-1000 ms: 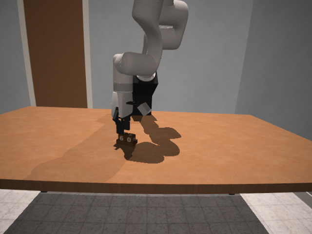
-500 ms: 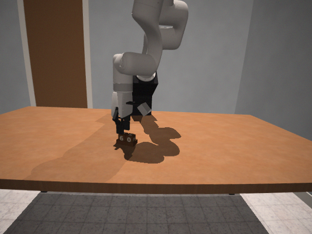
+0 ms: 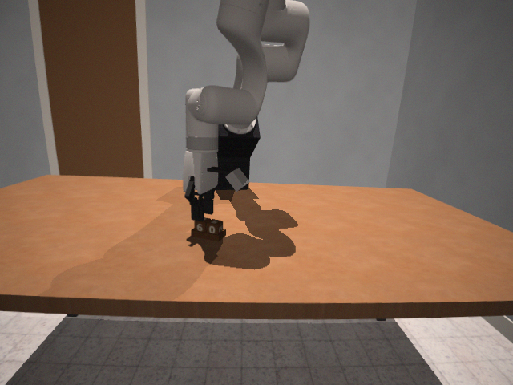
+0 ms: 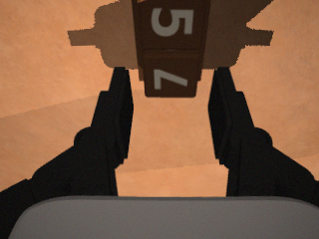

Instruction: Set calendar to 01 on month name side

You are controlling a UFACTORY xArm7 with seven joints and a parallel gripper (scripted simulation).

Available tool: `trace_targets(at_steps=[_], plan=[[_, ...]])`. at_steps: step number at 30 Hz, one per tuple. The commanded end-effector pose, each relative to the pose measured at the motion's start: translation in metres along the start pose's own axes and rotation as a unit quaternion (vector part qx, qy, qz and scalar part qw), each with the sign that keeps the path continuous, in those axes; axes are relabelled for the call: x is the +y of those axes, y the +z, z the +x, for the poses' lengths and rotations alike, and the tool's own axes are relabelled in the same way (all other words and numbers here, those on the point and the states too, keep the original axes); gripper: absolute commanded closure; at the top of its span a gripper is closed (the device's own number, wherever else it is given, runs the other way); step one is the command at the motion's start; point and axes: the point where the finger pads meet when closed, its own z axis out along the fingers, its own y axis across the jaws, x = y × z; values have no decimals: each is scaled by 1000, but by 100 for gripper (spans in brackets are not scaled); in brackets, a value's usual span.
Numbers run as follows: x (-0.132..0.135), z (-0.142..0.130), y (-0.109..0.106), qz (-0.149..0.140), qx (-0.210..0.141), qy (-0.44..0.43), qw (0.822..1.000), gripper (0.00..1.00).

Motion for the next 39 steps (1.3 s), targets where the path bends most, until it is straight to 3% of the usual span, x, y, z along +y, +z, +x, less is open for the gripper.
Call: trace_targets(at_steps=[1, 25, 39], plan=[[0, 0, 0, -1, 0, 0, 1000, 51], [0, 0, 1, -1, 0, 0, 1000, 51], [0, 0, 20, -1, 0, 0, 1000, 51]])
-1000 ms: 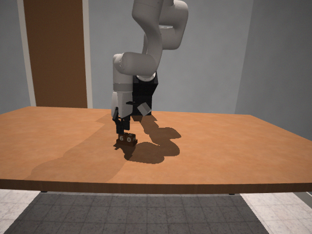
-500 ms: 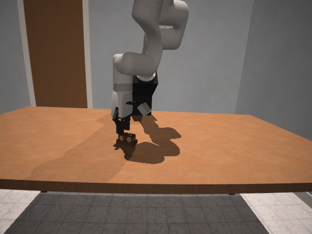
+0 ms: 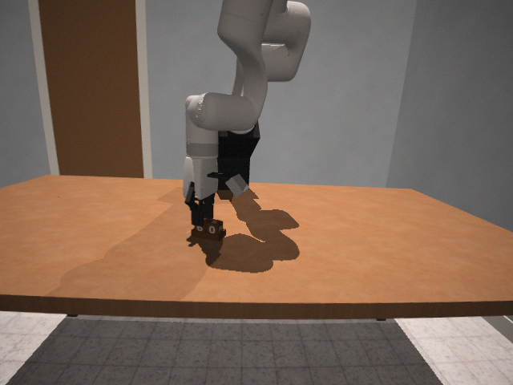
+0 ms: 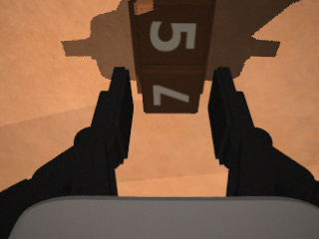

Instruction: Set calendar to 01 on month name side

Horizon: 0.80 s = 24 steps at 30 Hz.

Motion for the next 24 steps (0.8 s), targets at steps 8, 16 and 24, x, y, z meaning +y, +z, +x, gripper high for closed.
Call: trace_targets(at_steps=[8, 16, 24], plan=[[1, 0, 13, -1, 0, 0, 1000, 51], [1, 0, 14, -1, 0, 0, 1000, 51], [1, 0, 14, -1, 0, 0, 1000, 51]])
